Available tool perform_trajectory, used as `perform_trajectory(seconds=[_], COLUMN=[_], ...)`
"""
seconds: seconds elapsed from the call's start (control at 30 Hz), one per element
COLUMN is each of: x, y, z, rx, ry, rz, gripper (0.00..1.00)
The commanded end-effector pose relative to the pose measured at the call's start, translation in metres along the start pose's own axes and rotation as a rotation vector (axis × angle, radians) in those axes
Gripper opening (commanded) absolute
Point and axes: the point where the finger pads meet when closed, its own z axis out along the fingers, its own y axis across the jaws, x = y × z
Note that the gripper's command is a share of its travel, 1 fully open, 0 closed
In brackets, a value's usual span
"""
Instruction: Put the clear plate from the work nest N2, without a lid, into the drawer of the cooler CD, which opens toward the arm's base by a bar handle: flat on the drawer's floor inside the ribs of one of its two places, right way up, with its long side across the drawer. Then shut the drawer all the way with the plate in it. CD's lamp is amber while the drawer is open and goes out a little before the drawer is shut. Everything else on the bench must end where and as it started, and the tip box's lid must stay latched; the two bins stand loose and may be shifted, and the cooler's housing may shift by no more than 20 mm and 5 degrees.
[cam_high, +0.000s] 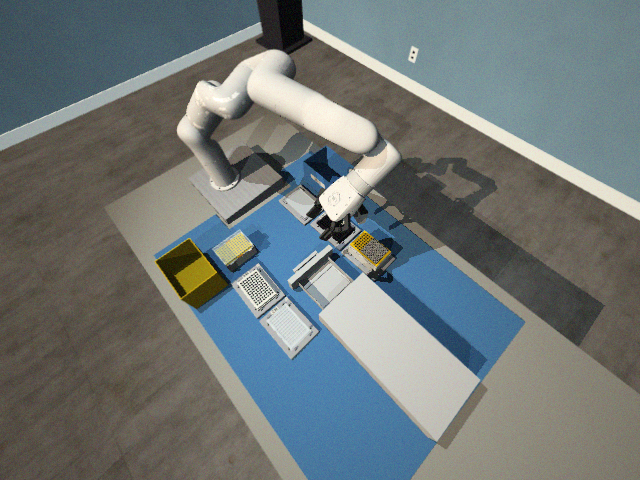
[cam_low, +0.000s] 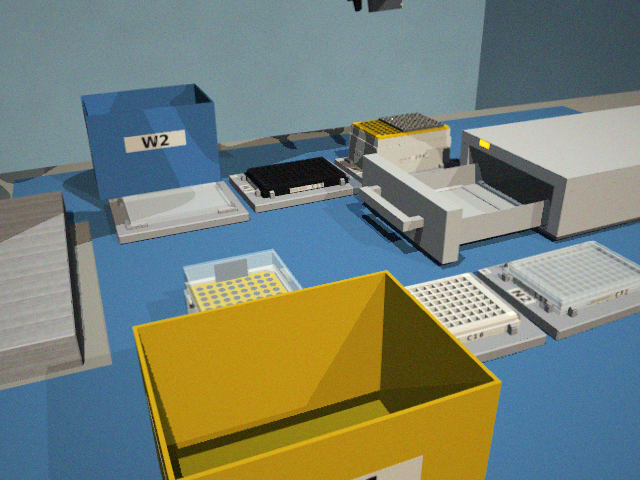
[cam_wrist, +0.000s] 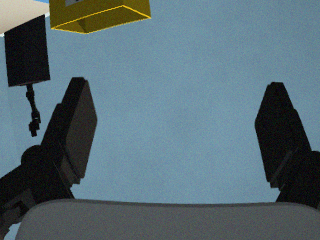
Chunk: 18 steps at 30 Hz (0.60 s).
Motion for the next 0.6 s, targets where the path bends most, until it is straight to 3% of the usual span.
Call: perform_trajectory(seconds=[0.0,0.53,0.57], x=[-0.0013,-0.0013,-0.0034], y=[0.0008,0.0008,-0.0013], z=[-0.0015,-0.0015,0.0024], rx=[-0.002,-0.002,0.008], ry=[0.003,0.003,0.026], rz=[0.003,0.003,0.025], gripper=[1.0,1.0,1.0])
